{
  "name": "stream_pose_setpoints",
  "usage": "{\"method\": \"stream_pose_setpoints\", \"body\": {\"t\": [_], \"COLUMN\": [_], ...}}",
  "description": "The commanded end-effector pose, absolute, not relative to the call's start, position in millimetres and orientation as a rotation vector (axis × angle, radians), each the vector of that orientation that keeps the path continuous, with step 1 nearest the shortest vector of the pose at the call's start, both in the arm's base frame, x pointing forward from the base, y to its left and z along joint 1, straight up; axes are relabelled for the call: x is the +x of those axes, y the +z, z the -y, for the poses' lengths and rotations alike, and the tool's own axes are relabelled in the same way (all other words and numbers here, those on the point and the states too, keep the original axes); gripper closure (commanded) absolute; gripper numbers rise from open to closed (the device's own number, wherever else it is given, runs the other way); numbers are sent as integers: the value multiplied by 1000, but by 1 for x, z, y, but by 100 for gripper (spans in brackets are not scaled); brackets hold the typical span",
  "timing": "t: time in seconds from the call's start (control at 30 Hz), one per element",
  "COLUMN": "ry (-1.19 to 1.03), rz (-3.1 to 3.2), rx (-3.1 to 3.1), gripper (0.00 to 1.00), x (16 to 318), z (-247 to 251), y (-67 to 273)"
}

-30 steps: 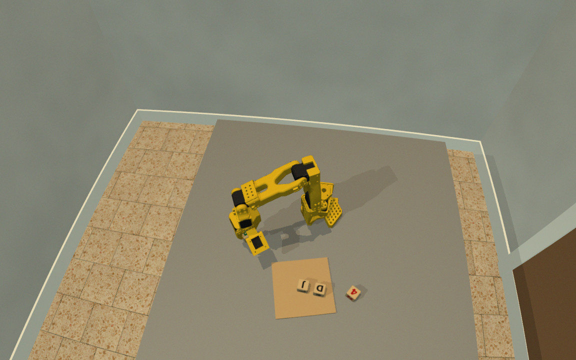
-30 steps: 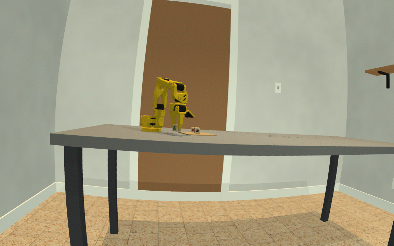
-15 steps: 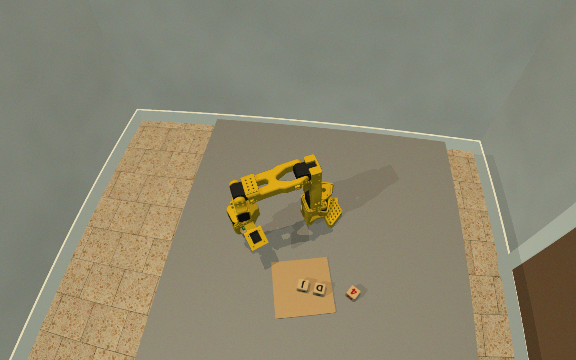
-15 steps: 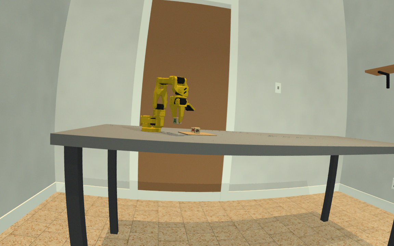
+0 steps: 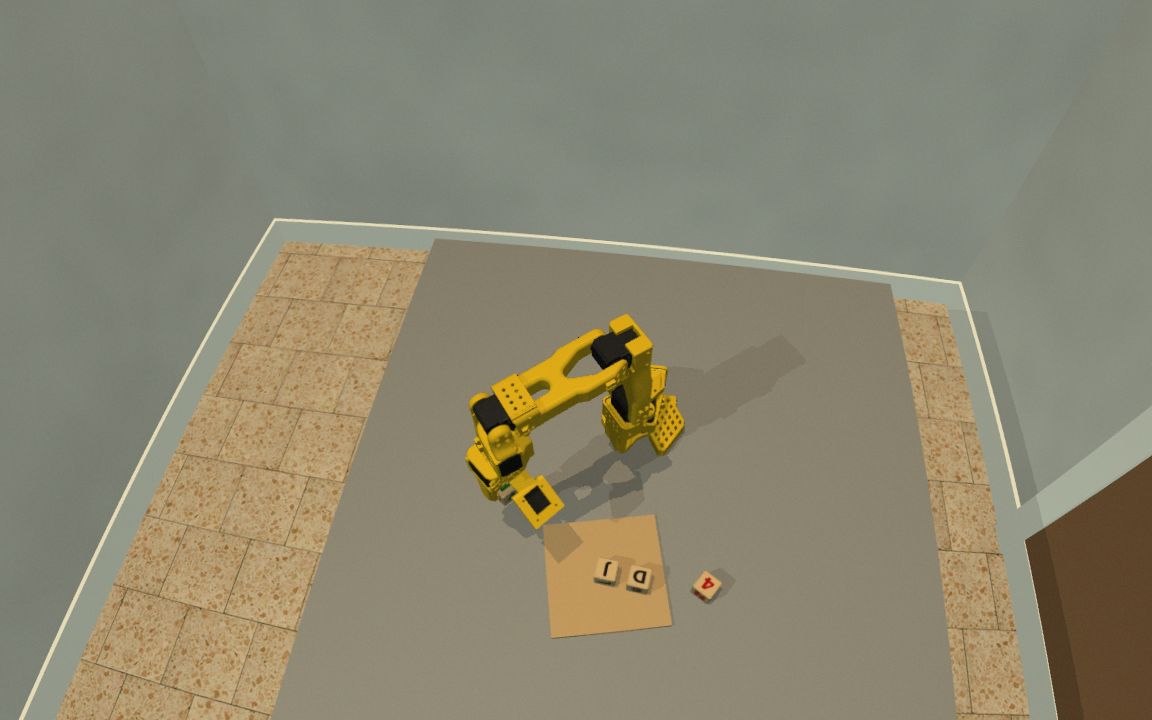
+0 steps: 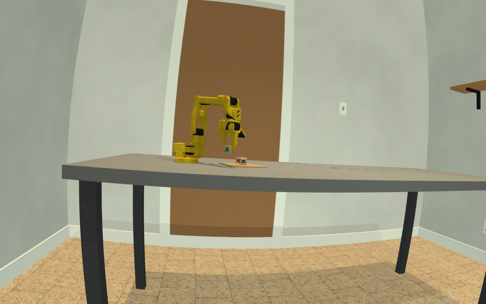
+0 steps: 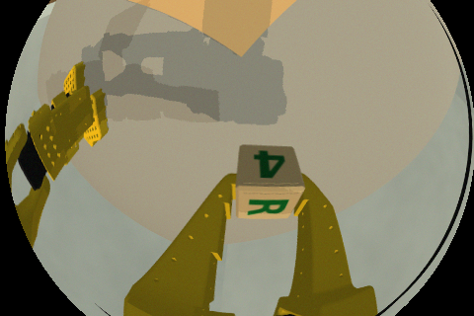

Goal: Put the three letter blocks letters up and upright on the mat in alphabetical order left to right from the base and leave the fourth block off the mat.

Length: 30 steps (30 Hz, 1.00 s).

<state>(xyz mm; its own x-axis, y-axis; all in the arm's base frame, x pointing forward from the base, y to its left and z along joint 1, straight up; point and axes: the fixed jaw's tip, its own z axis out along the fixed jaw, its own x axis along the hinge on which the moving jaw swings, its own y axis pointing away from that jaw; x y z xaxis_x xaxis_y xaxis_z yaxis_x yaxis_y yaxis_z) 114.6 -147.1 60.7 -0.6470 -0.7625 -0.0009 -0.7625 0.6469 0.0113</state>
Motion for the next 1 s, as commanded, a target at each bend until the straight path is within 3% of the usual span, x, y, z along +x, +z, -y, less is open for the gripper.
{"method": "stream_pose_setpoints", "body": {"t": [0.0,0.37,0.97], "ry": [80,75,74], "rz": [2737,2428,2382], "rx": [1574,2031,2087], "gripper": [100,100,100], "x": [144,180,183], "z": [130,74,66], "y": [69,66,66]}}
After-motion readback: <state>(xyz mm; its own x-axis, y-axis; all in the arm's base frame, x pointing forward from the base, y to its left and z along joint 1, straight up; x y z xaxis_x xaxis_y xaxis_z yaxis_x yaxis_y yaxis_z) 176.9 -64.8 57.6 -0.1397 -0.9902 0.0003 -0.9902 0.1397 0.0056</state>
